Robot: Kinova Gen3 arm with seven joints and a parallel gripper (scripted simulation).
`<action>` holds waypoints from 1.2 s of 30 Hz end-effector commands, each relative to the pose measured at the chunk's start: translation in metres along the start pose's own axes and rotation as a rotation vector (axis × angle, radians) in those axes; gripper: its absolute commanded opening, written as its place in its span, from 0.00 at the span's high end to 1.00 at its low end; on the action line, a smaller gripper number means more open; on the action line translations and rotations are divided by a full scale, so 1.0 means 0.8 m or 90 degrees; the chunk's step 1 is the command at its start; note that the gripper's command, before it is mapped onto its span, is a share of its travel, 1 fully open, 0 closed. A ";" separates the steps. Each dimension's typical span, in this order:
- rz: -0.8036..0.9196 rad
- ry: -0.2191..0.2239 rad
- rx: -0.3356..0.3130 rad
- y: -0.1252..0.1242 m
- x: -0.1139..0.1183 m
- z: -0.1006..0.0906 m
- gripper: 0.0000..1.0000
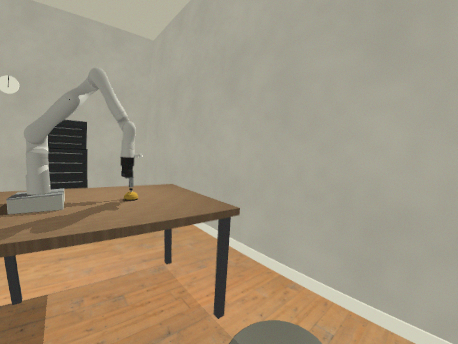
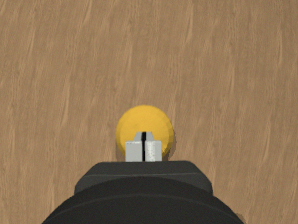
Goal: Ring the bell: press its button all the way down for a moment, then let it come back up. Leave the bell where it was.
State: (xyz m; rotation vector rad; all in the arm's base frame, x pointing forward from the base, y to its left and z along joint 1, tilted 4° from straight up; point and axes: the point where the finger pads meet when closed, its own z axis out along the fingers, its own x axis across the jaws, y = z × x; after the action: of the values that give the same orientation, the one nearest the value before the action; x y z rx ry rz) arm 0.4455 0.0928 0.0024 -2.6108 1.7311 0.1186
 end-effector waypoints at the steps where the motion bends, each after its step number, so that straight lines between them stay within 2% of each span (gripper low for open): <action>1: 0.000 0.000 0.001 -0.001 0.000 0.000 0.83; 11: 0.000 0.000 0.001 -0.001 0.000 0.011 0.83; 36: 0.000 0.000 0.001 -0.001 0.000 0.011 0.83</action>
State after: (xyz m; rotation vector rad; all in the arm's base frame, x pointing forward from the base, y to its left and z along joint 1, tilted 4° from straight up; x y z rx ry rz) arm 0.4459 0.0935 -0.0068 -2.6095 1.7301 0.1160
